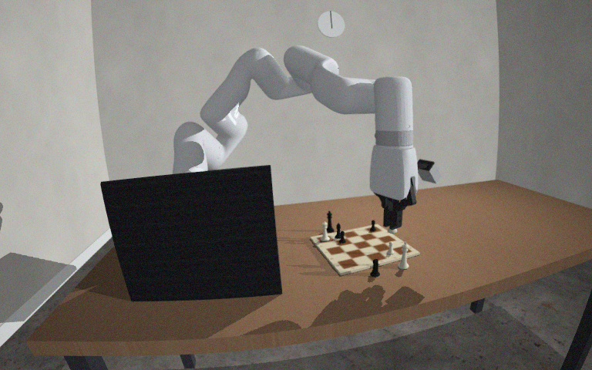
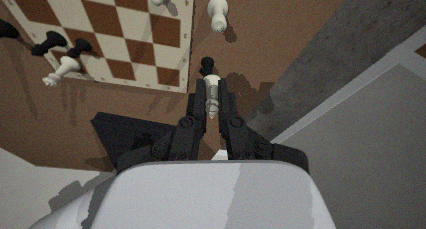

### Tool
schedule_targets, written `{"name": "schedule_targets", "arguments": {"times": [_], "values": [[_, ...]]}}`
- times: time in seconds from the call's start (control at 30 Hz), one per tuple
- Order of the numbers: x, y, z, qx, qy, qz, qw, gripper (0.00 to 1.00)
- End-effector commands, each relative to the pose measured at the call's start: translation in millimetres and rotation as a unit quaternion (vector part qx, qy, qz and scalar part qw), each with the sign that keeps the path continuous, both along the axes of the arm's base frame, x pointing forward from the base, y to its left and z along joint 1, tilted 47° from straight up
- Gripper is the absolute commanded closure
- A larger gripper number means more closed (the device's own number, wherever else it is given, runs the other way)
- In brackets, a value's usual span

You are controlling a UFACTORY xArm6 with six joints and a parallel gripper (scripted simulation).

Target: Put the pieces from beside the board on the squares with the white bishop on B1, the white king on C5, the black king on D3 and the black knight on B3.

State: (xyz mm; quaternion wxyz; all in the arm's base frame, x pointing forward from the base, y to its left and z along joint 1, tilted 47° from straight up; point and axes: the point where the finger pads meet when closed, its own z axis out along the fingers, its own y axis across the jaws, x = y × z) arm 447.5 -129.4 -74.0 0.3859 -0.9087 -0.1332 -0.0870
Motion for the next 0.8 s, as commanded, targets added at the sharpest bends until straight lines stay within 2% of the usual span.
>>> {"name": "schedule_targets", "arguments": {"times": [0.0,0.1,0.2,0.27,0.3,0.33,0.37,0.43,0.47,0.53,0.57,0.63,0.67,0.73,0.77], "values": [[1,-3,3,-0.001,-0.002,-0.001,1.000,1.00],[0,-1,6,-0.001,-0.006,0.003,1.000,1.00],[-10,20,36,-0.004,-0.045,0.040,0.998,1.00],[-10,20,36,-0.004,-0.045,0.040,0.998,1.00],[-18,32,51,-0.006,-0.067,0.061,0.996,1.00],[-18,32,51,-0.006,-0.067,0.061,0.996,1.00],[-28,46,67,-0.008,-0.091,0.085,0.992,1.00],[-28,46,67,-0.008,-0.091,0.085,0.992,1.00],[-40,61,83,-0.010,-0.117,0.109,0.987,1.00],[-40,61,83,-0.010,-0.117,0.109,0.987,1.00],[-53,75,96,-0.012,-0.141,0.132,0.981,1.00],[-53,75,96,-0.012,-0.141,0.132,0.981,1.00],[-65,88,107,-0.013,-0.162,0.152,0.975,1.00],[-65,88,107,-0.013,-0.162,0.152,0.975,1.00],[-76,98,115,-0.015,-0.180,0.169,0.969,1.00]]}}
